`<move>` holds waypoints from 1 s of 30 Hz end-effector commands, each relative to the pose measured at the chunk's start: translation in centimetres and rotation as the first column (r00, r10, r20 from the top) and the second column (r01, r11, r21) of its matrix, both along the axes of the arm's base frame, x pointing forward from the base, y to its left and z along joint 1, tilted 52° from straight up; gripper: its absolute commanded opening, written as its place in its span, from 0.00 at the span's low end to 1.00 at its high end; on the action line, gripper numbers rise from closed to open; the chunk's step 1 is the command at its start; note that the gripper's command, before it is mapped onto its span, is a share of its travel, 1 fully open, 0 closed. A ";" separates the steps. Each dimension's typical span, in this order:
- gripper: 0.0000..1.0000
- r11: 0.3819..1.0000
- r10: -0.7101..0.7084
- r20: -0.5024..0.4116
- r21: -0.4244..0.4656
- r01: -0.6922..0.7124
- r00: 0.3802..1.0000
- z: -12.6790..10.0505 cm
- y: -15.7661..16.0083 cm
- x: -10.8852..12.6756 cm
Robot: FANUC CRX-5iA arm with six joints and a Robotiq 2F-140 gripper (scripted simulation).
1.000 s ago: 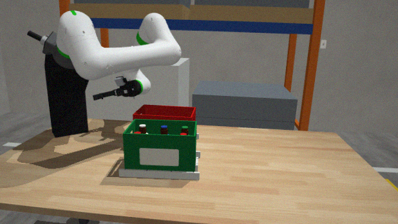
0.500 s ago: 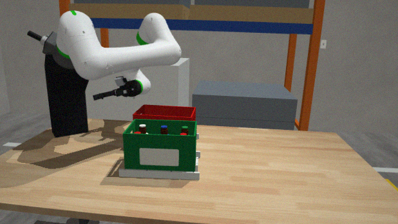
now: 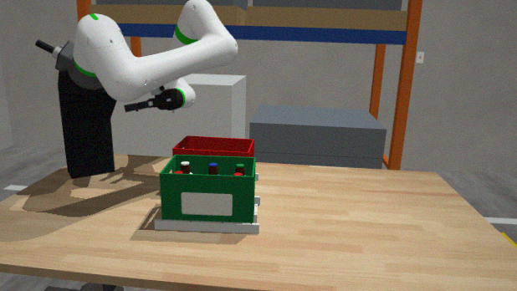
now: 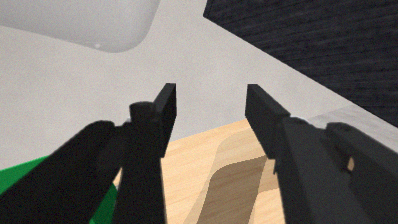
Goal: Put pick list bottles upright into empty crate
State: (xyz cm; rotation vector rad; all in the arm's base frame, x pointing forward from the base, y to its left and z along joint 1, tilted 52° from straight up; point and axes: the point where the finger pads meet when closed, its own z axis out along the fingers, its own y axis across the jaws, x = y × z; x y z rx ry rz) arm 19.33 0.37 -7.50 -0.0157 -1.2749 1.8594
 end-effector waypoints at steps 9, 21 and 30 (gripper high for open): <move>0.44 1.000 0.001 0.000 0.001 -0.001 1.000 2.7 2.9 -2.1; 0.44 0.996 0.025 -0.038 0.082 -0.022 0.999 4.4 5.1 -2.5; 0.44 0.935 0.102 -0.129 0.351 -0.051 0.986 3.0 4.9 1.3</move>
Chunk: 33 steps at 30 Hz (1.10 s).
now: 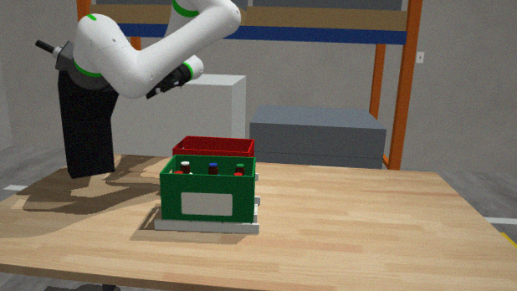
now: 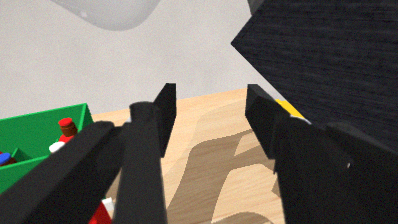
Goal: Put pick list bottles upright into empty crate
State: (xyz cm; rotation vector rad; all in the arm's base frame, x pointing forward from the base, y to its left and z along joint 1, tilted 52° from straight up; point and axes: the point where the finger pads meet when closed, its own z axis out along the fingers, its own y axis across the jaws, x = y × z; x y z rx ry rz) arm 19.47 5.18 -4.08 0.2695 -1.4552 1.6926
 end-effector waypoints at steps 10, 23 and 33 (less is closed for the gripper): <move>0.44 0.952 0.140 -0.147 0.293 -0.092 0.979 -1.5 1.2 4.8; 0.44 0.836 0.347 -0.265 0.523 -0.168 0.900 -2.4 3.6 9.3; 0.44 0.705 0.550 -0.331 0.676 -0.214 0.766 -2.8 6.9 13.1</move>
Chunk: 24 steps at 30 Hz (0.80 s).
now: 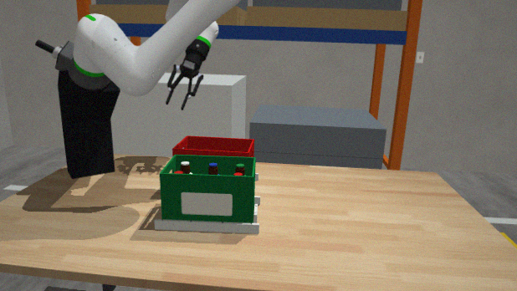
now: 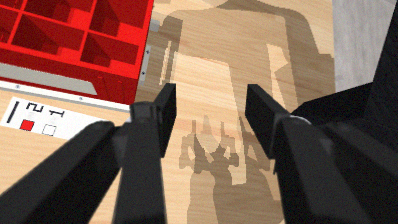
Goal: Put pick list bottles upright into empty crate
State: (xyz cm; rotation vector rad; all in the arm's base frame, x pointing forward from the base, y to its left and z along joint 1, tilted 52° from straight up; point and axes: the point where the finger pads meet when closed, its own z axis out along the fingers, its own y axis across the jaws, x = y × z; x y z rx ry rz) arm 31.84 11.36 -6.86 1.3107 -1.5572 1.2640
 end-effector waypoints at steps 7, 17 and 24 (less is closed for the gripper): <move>0.44 0.983 0.159 -0.110 0.105 -0.147 0.981 0.0 2.6 2.4; 0.44 0.934 0.333 -0.198 0.206 -0.293 0.922 0.3 6.6 5.3; 0.44 0.880 0.457 -0.245 0.269 -0.392 0.855 0.7 8.8 6.5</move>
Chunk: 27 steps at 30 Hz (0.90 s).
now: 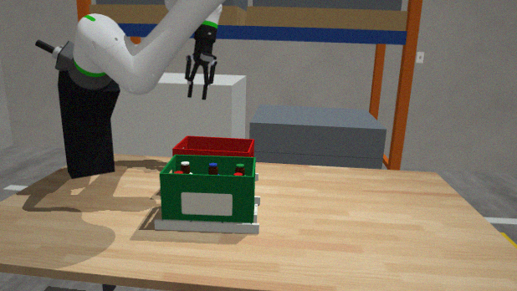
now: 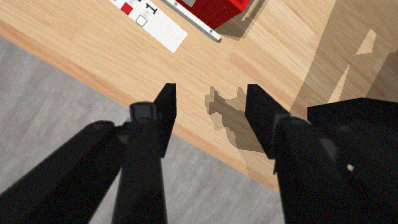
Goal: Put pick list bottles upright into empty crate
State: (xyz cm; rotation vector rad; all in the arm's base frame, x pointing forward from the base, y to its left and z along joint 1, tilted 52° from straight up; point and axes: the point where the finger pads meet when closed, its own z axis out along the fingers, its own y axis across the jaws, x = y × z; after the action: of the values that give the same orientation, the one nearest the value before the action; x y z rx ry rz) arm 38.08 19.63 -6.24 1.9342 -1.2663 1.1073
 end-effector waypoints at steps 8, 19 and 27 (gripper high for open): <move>0.44 0.980 0.195 -0.092 0.061 -0.190 0.977 0.9 4.1 1.9; 0.44 0.945 0.323 -0.139 0.097 -0.311 0.936 1.9 7.6 3.0; 0.44 0.945 0.323 -0.139 0.097 -0.312 0.936 1.9 7.6 3.0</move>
State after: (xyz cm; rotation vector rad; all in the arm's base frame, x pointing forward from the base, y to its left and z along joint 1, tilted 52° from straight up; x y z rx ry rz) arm 41.11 27.09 -4.36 2.2889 -0.9449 1.0489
